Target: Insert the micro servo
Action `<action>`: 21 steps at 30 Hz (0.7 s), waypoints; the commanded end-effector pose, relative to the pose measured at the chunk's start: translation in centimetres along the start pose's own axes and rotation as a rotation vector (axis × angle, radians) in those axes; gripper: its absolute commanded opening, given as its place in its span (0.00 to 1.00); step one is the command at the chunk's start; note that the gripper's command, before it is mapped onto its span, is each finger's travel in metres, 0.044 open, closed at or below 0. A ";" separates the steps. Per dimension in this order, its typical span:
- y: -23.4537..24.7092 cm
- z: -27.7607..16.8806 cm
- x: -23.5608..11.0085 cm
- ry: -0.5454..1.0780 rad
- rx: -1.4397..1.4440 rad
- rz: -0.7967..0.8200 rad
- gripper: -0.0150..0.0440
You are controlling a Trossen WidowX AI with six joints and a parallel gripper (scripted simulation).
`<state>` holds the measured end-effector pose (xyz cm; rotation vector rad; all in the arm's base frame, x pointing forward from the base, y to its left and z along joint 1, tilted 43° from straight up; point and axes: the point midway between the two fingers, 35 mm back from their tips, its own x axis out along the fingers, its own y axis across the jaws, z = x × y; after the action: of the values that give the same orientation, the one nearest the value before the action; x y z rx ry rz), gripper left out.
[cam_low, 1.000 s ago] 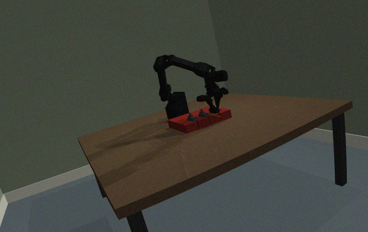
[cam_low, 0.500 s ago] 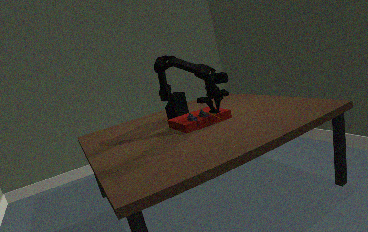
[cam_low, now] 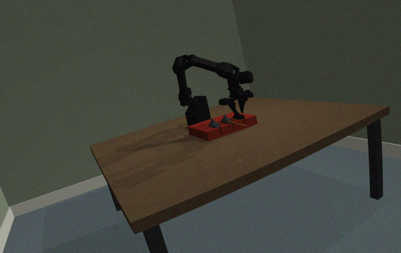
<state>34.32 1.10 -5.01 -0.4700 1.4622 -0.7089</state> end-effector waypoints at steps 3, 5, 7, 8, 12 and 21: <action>0.1 0.0 -1.9 -0.010 0.010 0.010 0.57; 0.1 0.0 -1.9 -0.010 0.010 0.010 0.57; 0.3 -0.6 -2.1 -0.015 0.001 0.010 0.66; 0.4 -1.3 -2.6 -0.015 0.001 0.012 0.71; 0.7 -5.8 -5.7 -0.010 0.001 0.021 0.88; 0.2 -10.8 -8.1 -0.005 0.006 0.013 1.00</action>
<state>25.16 8.30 -0.47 -0.4678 1.4505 -0.6822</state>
